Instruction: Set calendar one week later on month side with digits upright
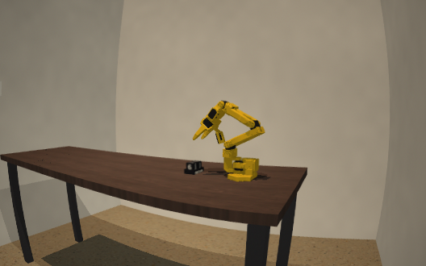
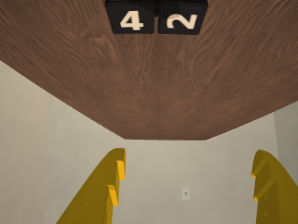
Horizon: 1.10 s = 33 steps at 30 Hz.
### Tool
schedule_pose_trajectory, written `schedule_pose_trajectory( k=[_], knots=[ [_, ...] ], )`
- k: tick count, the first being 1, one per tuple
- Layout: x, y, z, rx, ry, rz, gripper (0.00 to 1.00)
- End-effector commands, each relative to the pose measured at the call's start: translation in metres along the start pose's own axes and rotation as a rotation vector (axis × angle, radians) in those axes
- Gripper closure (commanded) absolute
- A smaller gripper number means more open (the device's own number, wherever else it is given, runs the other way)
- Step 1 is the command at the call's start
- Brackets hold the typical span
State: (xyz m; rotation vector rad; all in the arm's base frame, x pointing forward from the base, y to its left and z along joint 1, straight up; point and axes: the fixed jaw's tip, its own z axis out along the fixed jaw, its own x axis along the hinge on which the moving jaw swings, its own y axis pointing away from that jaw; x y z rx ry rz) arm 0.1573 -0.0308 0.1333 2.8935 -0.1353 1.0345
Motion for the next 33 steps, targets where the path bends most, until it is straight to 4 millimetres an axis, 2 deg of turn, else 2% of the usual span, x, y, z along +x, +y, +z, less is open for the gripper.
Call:
schedule_pose_trajectory(
  k=[1, 5, 9, 20, 22, 33],
  knots=[
    [0.0081, -0.0003, -0.0052, 0.003, 0.034, 0.062, 0.65],
    [0.0084, 0.0001, -0.0052, 0.002, 0.028, 0.110, 0.65],
    [0.0090, 0.0010, -0.0052, -0.001, 0.012, 0.235, 0.65],
    [0.0120, 0.0038, -0.0042, -0.030, -0.044, 0.710, 0.65],
    [0.0120, 0.0038, -0.0042, -0.030, -0.044, 0.710, 0.65],
    [0.0160, 0.0055, -0.0017, -0.086, -0.087, 1.185, 0.65]
  ],
)
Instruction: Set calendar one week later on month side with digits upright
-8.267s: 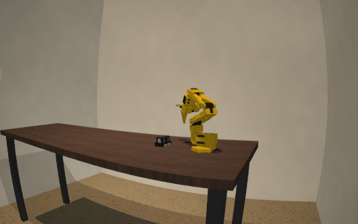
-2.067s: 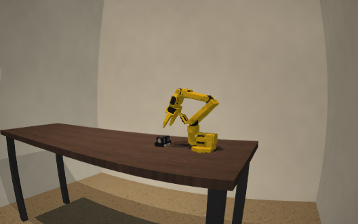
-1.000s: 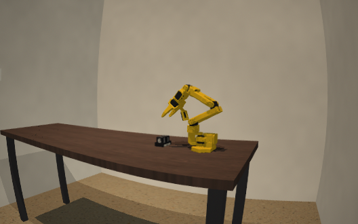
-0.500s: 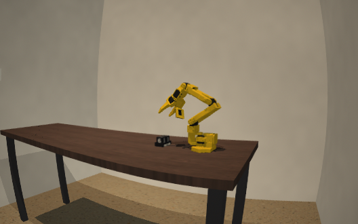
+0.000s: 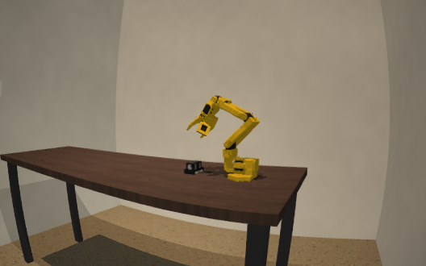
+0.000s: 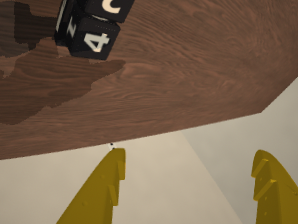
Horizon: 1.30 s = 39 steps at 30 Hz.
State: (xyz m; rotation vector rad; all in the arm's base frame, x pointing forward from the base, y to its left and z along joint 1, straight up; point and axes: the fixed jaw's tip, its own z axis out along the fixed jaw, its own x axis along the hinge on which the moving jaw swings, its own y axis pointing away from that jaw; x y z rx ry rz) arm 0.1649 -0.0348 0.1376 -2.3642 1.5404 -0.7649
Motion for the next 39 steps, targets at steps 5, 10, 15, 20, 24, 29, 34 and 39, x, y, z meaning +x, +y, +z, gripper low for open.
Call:
schedule_pose_trajectory(
  k=[5, 10, 15, 20, 24, 29, 34, 39],
  knots=[
    [0.006, -0.006, -0.004, -0.013, 0.004, 0.257, 0.65],
    [0.007, -0.006, -0.003, -0.024, 0.002, 0.344, 0.65],
    [0.007, -0.007, -0.002, -0.031, 0.001, 0.401, 0.65],
    [0.007, -0.007, -0.002, -0.033, 0.001, 0.414, 0.65],
    [0.007, -0.007, -0.002, -0.033, 0.001, 0.414, 0.65],
    [0.006, -0.006, 0.002, -0.060, -0.011, 0.414, 0.65],
    [0.003, 0.000, 0.015, -0.154, -0.052, 0.414, 0.65],
    [-0.003, 0.008, 0.030, -0.264, -0.100, 0.413, 0.65]
  ],
)
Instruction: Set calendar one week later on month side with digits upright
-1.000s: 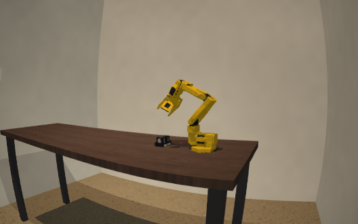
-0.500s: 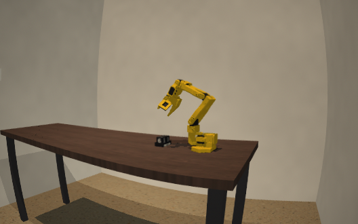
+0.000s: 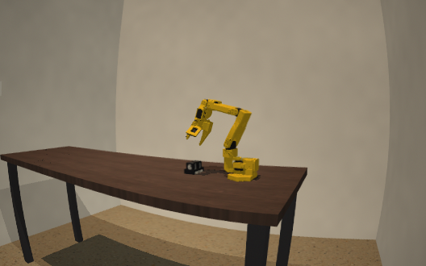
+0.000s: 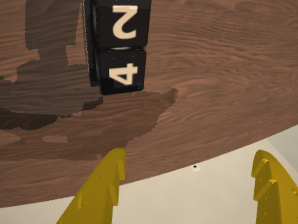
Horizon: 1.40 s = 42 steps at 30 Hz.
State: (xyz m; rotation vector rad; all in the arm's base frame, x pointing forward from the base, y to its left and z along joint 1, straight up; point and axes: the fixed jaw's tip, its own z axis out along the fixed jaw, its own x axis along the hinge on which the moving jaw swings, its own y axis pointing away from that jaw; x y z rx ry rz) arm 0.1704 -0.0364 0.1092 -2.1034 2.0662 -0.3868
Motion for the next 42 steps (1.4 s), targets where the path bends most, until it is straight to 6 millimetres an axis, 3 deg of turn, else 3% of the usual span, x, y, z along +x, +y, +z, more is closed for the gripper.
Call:
schedule_pose_trajectory(
  k=[1, 12, 42],
  knots=[
    [0.002, -0.003, 0.002, -0.018, -0.002, 0.020, 0.65],
    [-0.002, 0.014, 0.033, -0.253, -0.054, 0.020, 0.65],
    [0.001, 0.017, 0.033, -0.272, -0.052, 0.060, 0.65]
  ],
)
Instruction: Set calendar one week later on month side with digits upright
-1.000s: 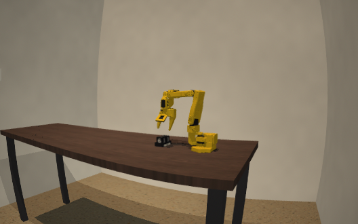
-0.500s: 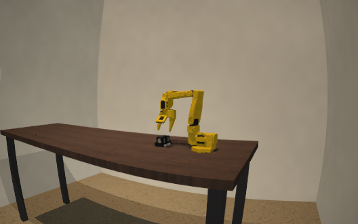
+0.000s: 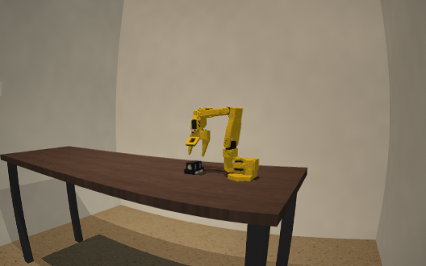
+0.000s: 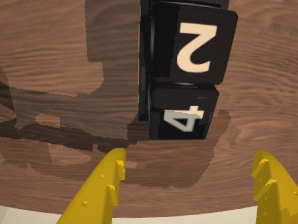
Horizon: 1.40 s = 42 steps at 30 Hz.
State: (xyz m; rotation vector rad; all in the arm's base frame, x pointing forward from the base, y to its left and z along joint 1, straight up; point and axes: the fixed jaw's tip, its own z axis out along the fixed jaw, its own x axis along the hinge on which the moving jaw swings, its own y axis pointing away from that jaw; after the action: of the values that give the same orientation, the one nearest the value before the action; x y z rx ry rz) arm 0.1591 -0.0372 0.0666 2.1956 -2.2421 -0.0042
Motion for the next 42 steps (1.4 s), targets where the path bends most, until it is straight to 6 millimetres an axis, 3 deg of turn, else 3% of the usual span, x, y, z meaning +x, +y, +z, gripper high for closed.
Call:
schedule_pose_trajectory(
  k=[1, 27, 42],
  knots=[
    [0.002, -0.005, -0.006, 0.036, 0.006, 0.021, 0.65],
    [0.003, -0.006, 0.002, 0.036, 0.006, 0.021, 0.65],
    [0.003, -0.007, 0.026, 0.036, 0.006, 0.021, 0.65]
  ],
)
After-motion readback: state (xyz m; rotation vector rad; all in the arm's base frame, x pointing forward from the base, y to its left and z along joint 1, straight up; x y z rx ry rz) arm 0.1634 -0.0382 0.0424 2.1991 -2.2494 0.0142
